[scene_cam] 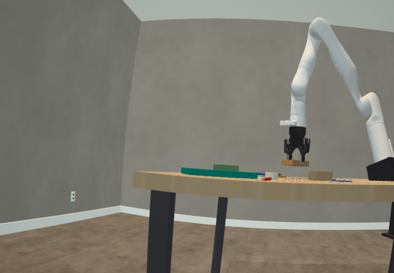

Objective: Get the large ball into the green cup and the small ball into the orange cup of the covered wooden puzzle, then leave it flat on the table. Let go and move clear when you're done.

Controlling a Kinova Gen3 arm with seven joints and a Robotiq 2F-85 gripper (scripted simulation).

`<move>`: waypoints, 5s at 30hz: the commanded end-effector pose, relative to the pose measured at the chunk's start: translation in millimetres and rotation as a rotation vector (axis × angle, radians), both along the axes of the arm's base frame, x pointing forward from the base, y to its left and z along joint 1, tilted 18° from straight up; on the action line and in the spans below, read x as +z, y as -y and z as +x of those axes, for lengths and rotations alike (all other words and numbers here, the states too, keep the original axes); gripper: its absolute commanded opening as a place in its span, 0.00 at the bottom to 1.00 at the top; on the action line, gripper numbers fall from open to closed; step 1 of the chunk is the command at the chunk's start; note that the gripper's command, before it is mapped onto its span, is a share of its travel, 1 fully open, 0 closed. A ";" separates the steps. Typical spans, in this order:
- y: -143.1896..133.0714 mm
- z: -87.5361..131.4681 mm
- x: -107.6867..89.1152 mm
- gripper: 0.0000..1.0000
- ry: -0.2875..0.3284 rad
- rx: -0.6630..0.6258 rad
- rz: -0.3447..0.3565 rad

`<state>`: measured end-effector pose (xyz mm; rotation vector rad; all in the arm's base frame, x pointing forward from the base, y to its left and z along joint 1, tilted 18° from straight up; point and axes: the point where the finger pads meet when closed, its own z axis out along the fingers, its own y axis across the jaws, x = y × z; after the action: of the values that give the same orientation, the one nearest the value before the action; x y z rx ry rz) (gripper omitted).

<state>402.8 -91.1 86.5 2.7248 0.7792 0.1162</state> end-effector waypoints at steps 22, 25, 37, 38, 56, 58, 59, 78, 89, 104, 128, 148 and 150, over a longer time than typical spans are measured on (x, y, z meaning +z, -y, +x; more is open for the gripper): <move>12.1 3.8 -34.0 0.72 -0.004 -0.006 -0.002; 13.3 4.4 -37.9 0.72 -0.004 -0.006 -0.002; 15.9 5.9 -47.2 0.72 -0.004 -0.006 -0.002; 16.0 6.0 -47.7 0.72 -0.004 -0.006 -0.002; 16.7 6.4 -50.0 0.72 -0.004 -0.006 -0.002; 16.7 6.4 -50.0 0.72 -0.004 -0.006 -0.002; 16.7 6.4 -50.0 0.72 -0.004 -0.006 -0.002; 16.7 6.4 -50.0 0.72 -0.004 -0.006 -0.002; 16.7 6.4 -50.0 0.92 -0.004 -0.006 -0.002; 16.7 6.4 -50.0 0.92 -0.004 -0.006 -0.002; 12.5 4.0 -35.3 0.92 -0.004 -0.006 -0.002; -0.7 -3.5 11.2 0.92 -0.004 -0.006 -0.002; -1.9 -4.2 15.6 0.92 -0.004 -0.006 -0.002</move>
<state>395.2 -95.9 95.7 2.7296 0.7565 0.0885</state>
